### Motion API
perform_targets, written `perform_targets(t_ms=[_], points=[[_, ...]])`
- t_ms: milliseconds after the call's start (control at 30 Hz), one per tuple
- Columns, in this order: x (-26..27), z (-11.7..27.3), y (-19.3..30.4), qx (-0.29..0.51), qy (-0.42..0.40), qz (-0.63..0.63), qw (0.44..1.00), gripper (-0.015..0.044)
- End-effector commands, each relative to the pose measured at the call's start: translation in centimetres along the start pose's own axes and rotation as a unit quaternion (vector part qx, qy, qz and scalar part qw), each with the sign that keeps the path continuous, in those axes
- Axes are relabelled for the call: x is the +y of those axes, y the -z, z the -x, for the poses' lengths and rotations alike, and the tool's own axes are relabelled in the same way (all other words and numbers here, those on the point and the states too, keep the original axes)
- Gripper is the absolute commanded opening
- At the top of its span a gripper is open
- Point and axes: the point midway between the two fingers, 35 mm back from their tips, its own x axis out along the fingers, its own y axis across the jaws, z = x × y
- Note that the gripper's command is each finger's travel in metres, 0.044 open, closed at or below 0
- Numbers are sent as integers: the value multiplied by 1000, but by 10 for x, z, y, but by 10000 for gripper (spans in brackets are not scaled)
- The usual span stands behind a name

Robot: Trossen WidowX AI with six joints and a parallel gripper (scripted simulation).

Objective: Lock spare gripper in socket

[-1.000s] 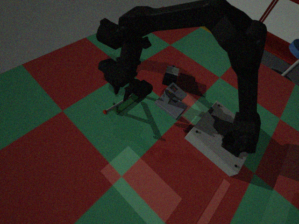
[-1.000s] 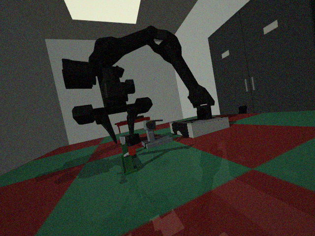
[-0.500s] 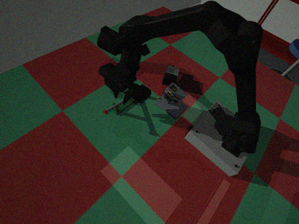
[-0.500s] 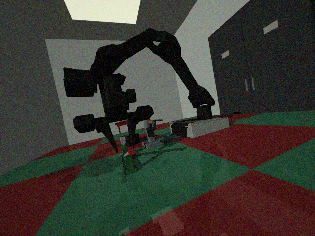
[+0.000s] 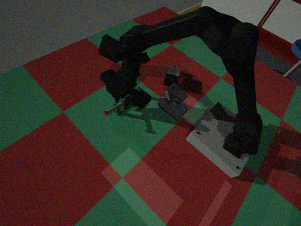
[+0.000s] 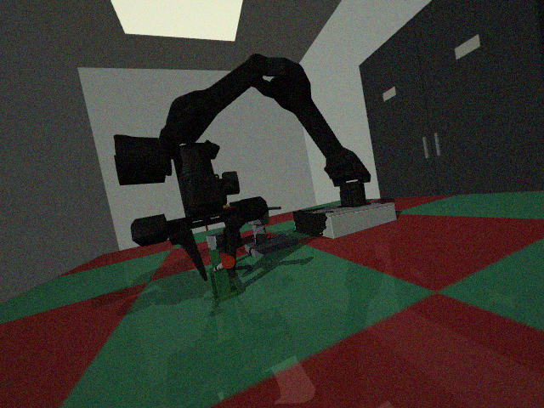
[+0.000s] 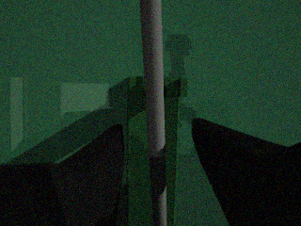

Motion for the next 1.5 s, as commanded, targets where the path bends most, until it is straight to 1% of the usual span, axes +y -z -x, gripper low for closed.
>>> perform_targets(t_ms=[0,233,433,533,767,1000,1467], points=[[2,-8,2,-1,-3,-1,1000,180],[2,-11,3,-1,-3,-1,1000,180],[2,-11,3,-1,-3,-1,1000,23],[2,-11,3,-1,-3,-1,1000,3],[2,-10,3,-1,-3,-1,1000,0],[2,1,0,0,-3,-1,1000,0],[12,14,-3,5,-30,-10,1000,0]])
